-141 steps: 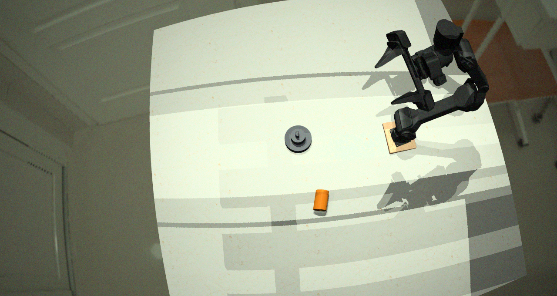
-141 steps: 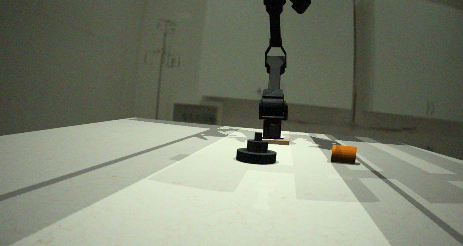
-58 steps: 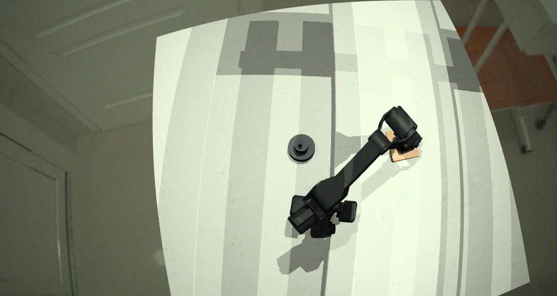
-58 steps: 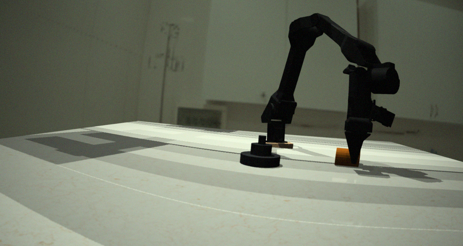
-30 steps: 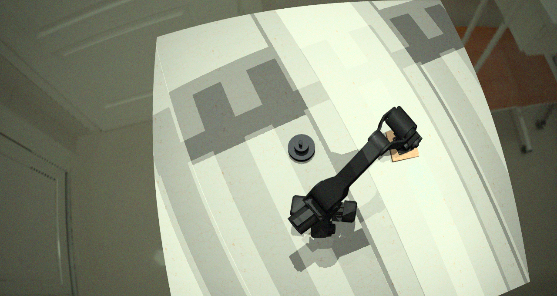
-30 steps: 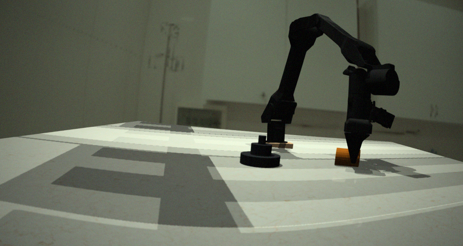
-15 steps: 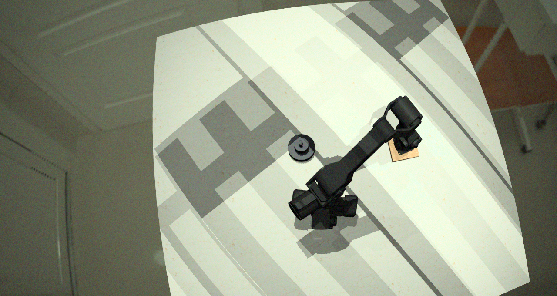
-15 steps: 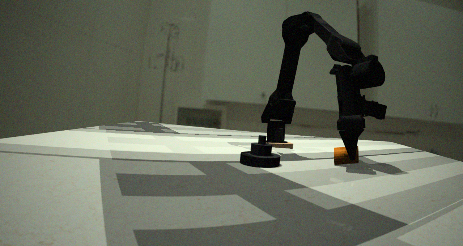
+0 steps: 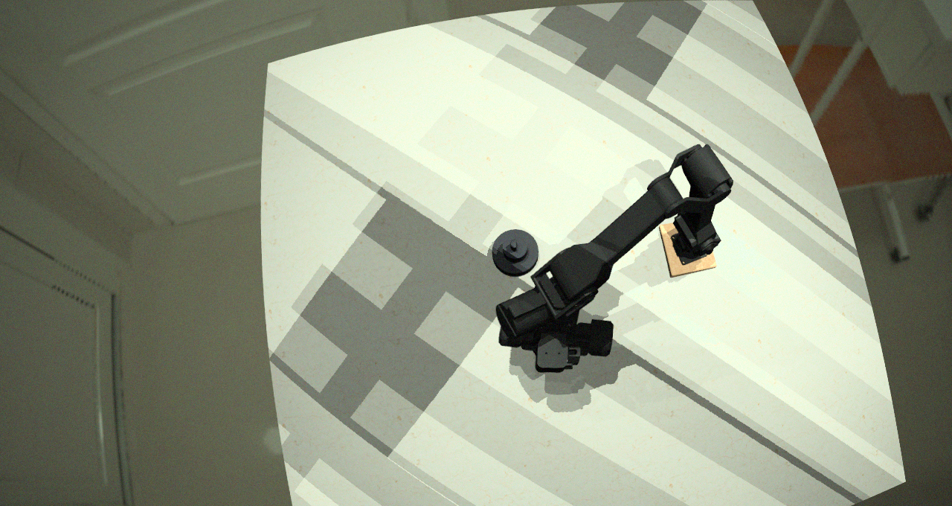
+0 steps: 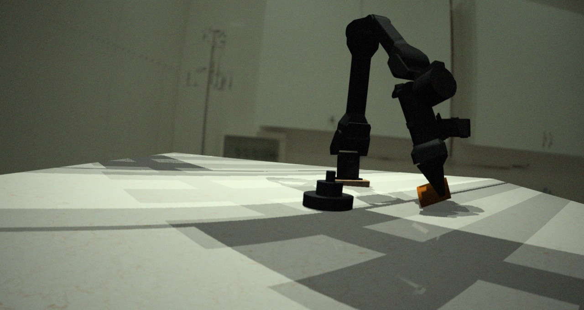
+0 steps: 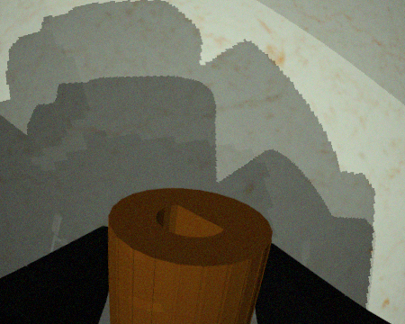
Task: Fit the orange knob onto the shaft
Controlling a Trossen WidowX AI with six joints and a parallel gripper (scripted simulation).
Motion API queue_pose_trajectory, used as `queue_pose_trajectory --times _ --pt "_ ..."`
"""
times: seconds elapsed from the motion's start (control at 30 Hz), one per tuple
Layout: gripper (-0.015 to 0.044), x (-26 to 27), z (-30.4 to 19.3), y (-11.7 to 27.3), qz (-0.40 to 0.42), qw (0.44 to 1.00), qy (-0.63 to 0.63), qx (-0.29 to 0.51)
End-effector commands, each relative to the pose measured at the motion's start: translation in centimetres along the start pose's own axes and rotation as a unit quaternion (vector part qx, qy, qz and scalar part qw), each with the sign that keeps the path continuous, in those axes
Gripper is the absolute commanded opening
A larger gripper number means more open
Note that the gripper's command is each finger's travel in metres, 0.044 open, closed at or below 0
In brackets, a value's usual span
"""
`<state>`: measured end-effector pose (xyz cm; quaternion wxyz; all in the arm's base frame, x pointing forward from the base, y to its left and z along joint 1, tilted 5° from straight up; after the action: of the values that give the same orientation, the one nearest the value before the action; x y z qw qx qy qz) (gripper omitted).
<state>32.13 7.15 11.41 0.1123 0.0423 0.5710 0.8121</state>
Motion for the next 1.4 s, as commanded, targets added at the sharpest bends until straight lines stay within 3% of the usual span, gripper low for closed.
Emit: queue_pose_trajectory --times 0.0,1.37 --pt "0.0179 0.3 -1.0 0.3 -0.009 0.999 0.002 -0.035" --pt "0.0179 2.5 -9.5 -0.3 -0.084 0.943 0.002 -0.322"
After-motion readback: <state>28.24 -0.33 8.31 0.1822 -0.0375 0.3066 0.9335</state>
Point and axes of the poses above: the point midway between the two fingers, 35 mm back from their tips, its own y axis back along the fingers, its own x axis across the jaws, z = x × y, the point moved 9 cm from there along y, back along the fingers, and after that the axes turned 15 degrees about y, right-handed, at the moved point
